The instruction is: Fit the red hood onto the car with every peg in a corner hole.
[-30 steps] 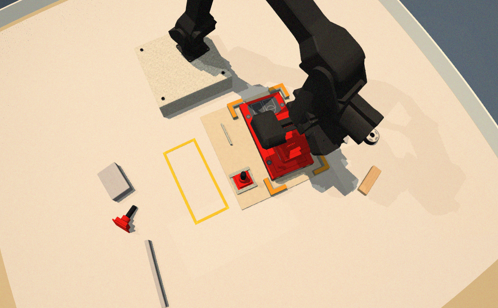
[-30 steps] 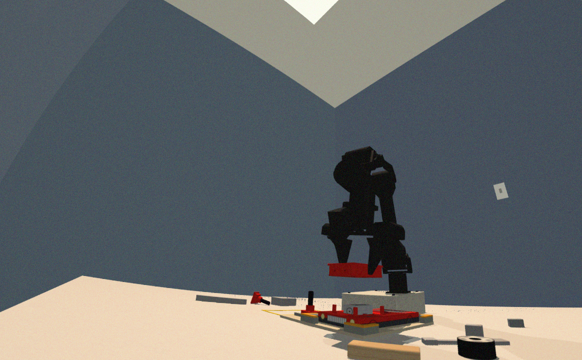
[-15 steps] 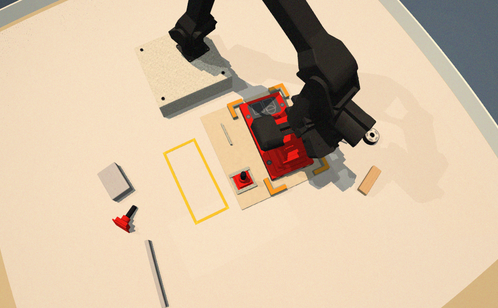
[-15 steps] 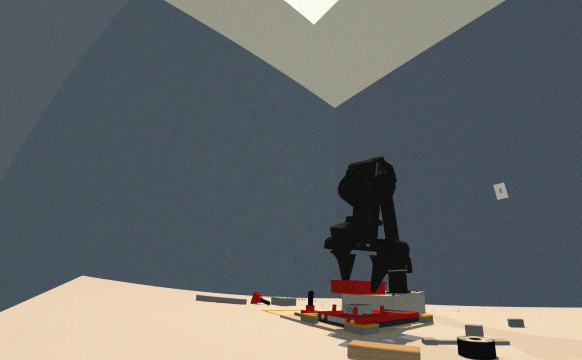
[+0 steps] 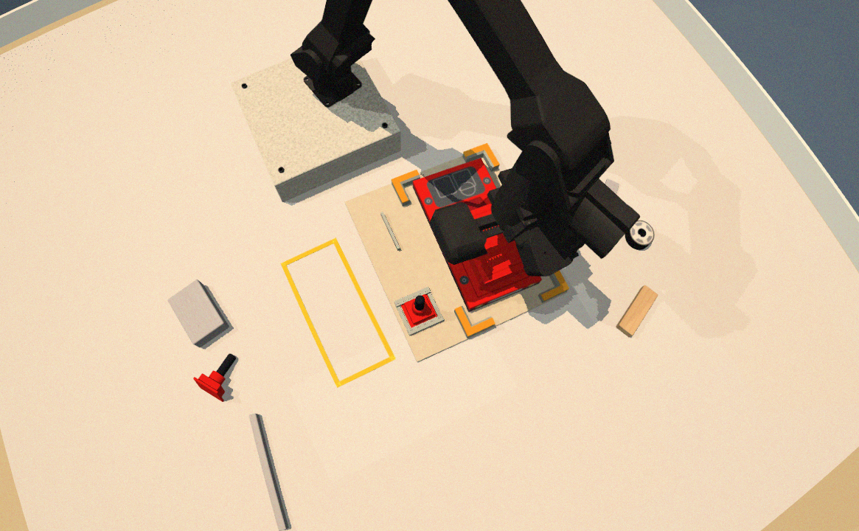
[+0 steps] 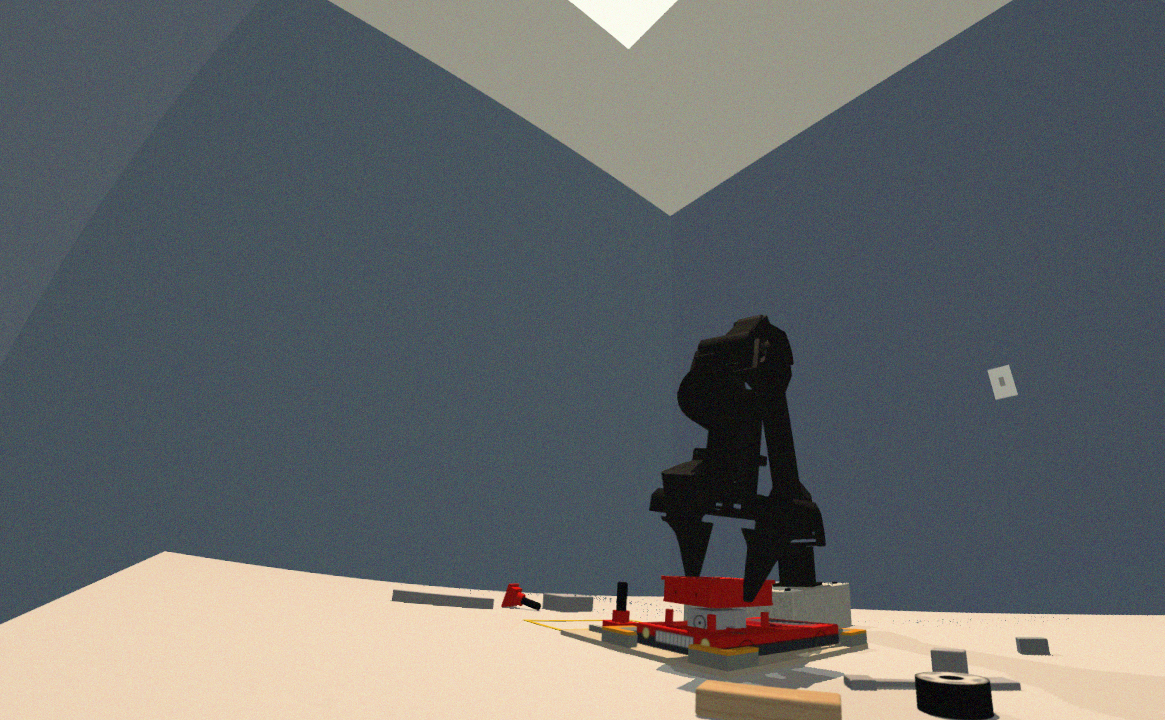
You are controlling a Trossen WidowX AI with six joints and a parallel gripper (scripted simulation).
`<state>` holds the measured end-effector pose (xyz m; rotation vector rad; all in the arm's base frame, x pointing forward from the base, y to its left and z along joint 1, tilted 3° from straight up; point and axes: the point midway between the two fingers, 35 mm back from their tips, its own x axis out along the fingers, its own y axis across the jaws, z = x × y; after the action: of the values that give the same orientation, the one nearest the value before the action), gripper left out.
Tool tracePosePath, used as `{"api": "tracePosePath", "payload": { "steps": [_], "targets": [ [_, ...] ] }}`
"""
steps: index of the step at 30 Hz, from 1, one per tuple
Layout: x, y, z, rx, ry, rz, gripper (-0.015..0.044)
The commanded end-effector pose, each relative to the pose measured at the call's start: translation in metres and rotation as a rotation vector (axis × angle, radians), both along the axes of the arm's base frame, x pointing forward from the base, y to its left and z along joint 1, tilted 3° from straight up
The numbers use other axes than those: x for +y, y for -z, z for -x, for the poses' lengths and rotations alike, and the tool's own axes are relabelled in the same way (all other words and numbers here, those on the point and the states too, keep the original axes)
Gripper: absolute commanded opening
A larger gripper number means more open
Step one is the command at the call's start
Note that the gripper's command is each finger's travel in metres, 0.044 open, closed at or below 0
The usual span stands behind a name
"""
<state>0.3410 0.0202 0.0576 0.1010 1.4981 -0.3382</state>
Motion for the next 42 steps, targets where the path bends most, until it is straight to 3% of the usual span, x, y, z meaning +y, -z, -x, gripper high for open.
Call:
{"api": "tracePosePath", "payload": {
  "steps": [1,42],
  "targets": [
    [0.000,0.000,0.000,-0.003,0.003,0.003,0.0000],
    [-0.001,0.012,-0.002,-0.003,0.003,0.003,0.0000]
  ]
}}
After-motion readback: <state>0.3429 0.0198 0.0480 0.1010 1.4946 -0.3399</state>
